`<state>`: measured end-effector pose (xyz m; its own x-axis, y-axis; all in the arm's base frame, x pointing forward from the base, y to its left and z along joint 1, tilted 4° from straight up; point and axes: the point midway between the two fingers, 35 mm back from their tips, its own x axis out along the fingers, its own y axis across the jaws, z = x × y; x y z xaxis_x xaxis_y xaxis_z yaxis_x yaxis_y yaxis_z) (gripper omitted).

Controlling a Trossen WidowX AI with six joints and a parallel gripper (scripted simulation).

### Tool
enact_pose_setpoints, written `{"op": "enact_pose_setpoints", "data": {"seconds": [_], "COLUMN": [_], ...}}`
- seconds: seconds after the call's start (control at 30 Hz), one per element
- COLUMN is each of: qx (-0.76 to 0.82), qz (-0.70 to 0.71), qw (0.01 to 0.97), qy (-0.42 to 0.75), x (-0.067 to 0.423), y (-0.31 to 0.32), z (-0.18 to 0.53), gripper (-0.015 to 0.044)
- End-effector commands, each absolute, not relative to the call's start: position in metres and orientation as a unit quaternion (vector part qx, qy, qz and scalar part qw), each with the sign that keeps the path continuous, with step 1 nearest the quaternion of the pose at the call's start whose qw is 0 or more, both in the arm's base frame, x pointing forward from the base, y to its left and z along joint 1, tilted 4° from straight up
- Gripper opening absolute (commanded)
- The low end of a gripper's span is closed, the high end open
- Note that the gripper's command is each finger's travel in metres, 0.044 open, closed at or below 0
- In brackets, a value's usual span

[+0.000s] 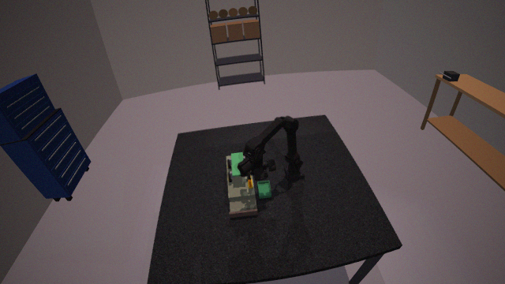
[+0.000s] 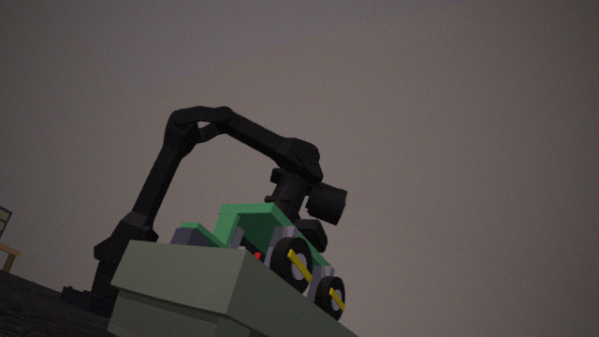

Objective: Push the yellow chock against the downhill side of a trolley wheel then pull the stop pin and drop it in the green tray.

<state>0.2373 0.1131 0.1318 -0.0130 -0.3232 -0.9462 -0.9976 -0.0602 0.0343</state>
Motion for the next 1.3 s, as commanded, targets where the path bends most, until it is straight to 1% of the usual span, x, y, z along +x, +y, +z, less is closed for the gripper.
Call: {"op": "enact_pose_setpoints", "data": {"seconds": [0.0, 0.67, 1.27], "qx": [-0.601, -0.674, -0.7], "qz": [0.464, 0.622, 0.7], "qw": [0.37, 0.216, 0.064], "qy": [0.535, 0.335, 0.122], "x": [0.237, 0.2365, 0.2373], "y": [0.1136, 0.1092, 0.1056], "z": [0.1327, 0.1331, 0.1338], "gripper": [0.0, 0.0, 0.0]}}
